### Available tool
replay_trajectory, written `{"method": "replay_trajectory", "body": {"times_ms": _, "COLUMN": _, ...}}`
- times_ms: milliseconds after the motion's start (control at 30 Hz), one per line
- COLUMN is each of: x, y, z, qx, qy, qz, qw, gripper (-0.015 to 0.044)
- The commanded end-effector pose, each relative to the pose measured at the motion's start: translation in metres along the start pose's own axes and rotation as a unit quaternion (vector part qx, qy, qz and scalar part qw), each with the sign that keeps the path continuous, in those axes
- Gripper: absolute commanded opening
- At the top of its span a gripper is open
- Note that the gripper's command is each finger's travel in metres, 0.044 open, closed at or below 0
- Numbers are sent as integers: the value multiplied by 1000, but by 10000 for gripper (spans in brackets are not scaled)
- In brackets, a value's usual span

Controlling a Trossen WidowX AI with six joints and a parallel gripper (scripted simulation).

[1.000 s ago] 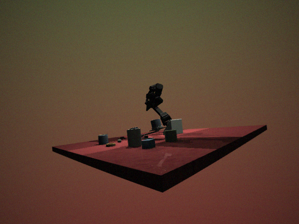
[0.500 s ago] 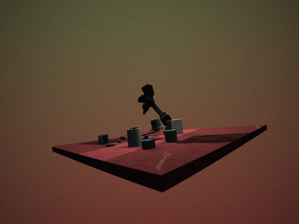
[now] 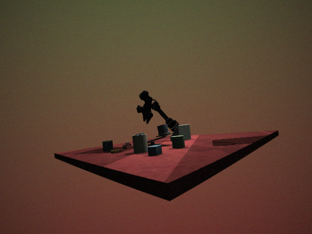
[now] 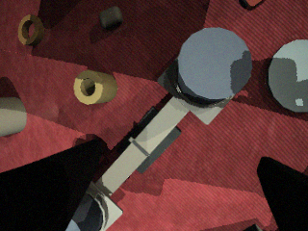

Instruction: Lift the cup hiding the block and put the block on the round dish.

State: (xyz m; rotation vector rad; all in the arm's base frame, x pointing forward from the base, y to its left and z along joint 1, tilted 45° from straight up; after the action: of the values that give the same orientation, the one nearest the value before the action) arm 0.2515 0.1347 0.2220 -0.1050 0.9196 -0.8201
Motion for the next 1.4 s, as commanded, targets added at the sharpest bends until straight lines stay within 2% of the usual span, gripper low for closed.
{"method": "replay_trajectory", "body": {"times_ms": 0, "x": 12, "y": 0, "z": 15, "qx": 56, "qy": 22, "qz": -19, "qw": 998, "gripper": 440}}
{"method": "replay_trajectory", "body": {"times_ms": 533, "x": 62, "y": -15, "z": 72, "qx": 290, "qy": 78, "qz": -99, "qw": 949, "gripper": 440}}
{"method": "replay_trajectory", "body": {"times_ms": 1367, "x": 93, "y": -19, "z": 67, "qx": 293, "qy": 79, "qz": -100, "qw": 948, "gripper": 440}}
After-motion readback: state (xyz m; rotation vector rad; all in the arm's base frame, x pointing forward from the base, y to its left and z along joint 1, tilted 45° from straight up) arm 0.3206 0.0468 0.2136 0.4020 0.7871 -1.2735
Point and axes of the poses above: the point midway between the two fingers, 35 mm back from their tips, its own x axis out along the fingers, its own y axis across the jaws, z = x × y, the point moved 9 cm from there along -x, back along the fingers, and after that the axes turned 10 degrees about -x, right-handed, at the moved point
